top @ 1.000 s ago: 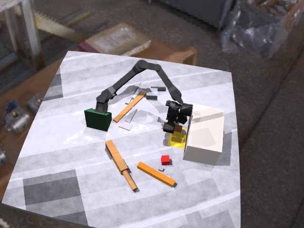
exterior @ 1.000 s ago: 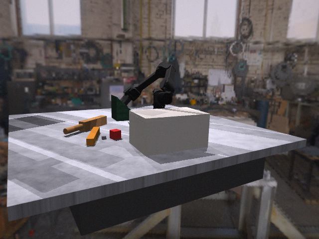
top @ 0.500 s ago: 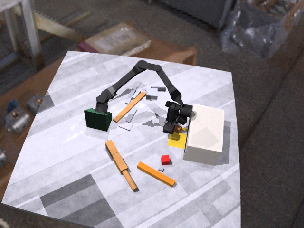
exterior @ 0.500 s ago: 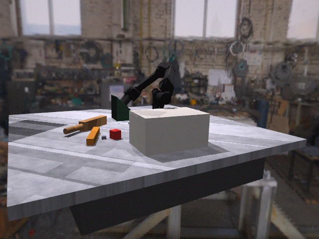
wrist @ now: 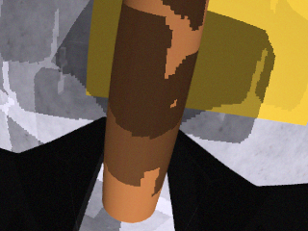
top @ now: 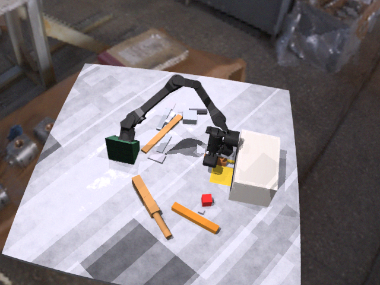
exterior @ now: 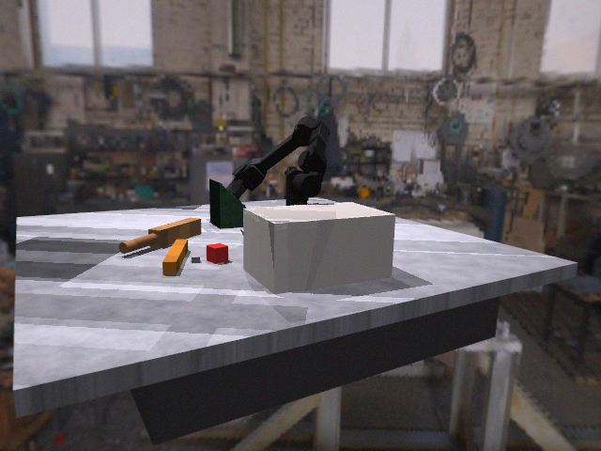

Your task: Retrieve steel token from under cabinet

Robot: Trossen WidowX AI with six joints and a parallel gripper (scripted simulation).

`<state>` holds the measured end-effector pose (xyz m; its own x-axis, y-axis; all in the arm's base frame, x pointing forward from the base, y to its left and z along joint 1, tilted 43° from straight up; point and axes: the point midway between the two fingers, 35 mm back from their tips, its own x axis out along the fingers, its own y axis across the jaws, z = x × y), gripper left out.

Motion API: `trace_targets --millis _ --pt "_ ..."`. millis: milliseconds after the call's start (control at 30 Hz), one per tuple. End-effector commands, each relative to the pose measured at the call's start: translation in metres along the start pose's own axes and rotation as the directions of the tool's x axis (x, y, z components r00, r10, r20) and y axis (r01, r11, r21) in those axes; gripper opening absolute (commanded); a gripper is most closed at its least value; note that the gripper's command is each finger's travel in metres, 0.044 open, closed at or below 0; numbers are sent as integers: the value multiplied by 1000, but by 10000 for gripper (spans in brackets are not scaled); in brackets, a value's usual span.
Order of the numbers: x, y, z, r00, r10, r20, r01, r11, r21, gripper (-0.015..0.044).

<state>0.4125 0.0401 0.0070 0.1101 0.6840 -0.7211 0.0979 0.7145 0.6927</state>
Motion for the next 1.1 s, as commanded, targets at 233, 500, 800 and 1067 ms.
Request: trace_targets --millis 233,500,800,1067 --pt "1 -1 -13 1000 -8 -8 8 1000 4 0" --pt "1 -1 -21 1000 -8 -8 8 1000 4 0" --pt "1 -1 -29 1000 -8 -9 8 1000 4 0" --pt "1 0 -36 1000 -8 -9 8 1000 5 0"
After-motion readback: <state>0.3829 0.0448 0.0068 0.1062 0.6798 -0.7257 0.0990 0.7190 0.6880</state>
